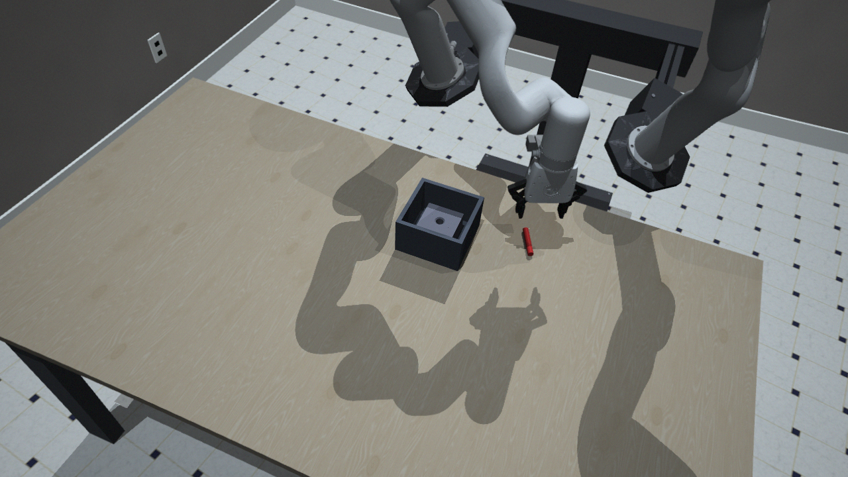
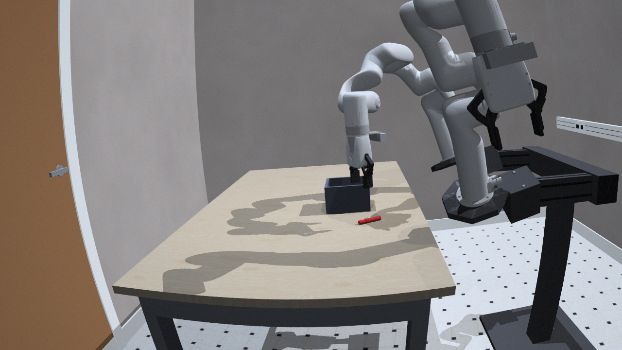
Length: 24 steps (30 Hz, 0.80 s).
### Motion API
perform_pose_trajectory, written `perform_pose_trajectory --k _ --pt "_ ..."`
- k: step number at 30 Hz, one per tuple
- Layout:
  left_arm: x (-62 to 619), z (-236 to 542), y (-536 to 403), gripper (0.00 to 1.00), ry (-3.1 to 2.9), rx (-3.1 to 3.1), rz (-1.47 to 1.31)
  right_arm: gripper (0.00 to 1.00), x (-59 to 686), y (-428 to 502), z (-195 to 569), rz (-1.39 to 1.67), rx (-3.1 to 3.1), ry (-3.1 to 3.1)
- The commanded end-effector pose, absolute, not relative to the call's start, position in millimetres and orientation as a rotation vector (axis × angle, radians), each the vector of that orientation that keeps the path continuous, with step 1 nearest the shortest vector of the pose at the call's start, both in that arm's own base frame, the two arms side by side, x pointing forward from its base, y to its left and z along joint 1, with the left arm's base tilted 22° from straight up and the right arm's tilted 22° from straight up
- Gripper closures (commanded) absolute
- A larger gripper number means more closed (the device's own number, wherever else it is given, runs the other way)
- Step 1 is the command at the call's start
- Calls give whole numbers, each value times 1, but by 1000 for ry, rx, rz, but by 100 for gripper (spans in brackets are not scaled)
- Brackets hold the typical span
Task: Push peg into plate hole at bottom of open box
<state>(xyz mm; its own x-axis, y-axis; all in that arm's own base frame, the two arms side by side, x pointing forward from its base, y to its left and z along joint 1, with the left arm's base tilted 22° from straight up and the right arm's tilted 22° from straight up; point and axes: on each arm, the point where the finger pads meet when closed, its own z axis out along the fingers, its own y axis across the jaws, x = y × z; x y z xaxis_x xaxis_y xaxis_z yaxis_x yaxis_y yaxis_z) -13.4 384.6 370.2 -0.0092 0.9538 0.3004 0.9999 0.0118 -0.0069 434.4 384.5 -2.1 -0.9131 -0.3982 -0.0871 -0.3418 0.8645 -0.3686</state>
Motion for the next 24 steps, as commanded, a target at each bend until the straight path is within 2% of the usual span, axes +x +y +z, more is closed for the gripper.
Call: perform_pose_trajectory --k 1,10,11,24 --pt "-16 372 386 0 -2085 -2019 -310 0 435 386 -1 -521 -575 2875" --pt "-17 372 386 0 -2096 -2007 -312 0 435 386 -1 -521 -575 2875" --pt "-17 372 386 0 -2096 -2007 -312 56 435 386 -1 -521 -575 2875" --pt "-17 372 386 0 -2096 -2007 -312 56 435 386 -1 -521 -575 2875"
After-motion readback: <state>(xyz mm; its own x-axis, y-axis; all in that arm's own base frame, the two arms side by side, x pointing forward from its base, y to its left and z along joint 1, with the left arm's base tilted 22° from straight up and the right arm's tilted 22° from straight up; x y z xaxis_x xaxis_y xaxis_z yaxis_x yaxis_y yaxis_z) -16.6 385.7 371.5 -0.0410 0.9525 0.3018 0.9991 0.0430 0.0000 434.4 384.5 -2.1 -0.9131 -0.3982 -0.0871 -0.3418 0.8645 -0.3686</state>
